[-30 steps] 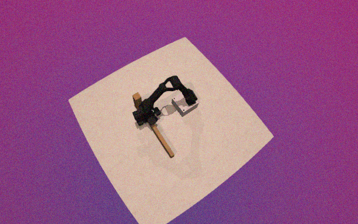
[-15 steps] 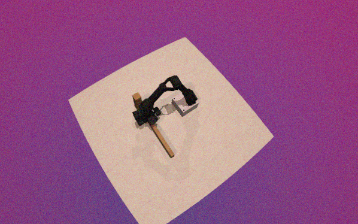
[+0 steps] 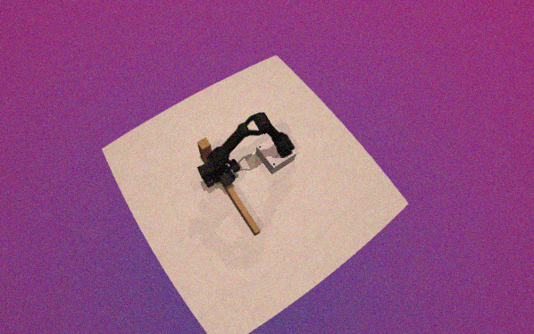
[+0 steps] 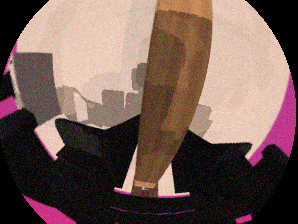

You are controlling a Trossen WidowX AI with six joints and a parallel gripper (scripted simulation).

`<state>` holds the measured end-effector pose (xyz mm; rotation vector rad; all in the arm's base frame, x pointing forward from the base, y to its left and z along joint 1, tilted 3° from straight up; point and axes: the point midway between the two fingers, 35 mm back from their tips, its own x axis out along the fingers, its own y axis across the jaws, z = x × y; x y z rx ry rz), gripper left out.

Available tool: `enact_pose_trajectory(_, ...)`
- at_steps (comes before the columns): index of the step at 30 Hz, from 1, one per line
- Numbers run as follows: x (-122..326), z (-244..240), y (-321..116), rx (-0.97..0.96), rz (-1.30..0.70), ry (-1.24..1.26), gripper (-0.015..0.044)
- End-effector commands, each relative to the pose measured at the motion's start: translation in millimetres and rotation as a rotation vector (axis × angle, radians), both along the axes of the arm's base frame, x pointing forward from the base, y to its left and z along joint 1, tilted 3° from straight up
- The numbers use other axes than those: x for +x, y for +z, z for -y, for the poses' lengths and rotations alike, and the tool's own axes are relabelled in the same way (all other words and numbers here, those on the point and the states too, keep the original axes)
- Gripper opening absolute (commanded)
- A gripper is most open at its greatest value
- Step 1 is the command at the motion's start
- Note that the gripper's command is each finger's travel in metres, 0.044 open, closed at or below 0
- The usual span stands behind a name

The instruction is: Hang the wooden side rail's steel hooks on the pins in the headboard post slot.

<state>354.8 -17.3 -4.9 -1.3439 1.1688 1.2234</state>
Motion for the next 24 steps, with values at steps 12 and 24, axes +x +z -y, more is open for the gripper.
enact_pose_trajectory(12,1.8,-0.7,5.5,0.003,0.008,0.0,0.0)
enact_pose_trajectory(24,1.7,-0.8,7.5,0.003,0.008,0.0,0.0)
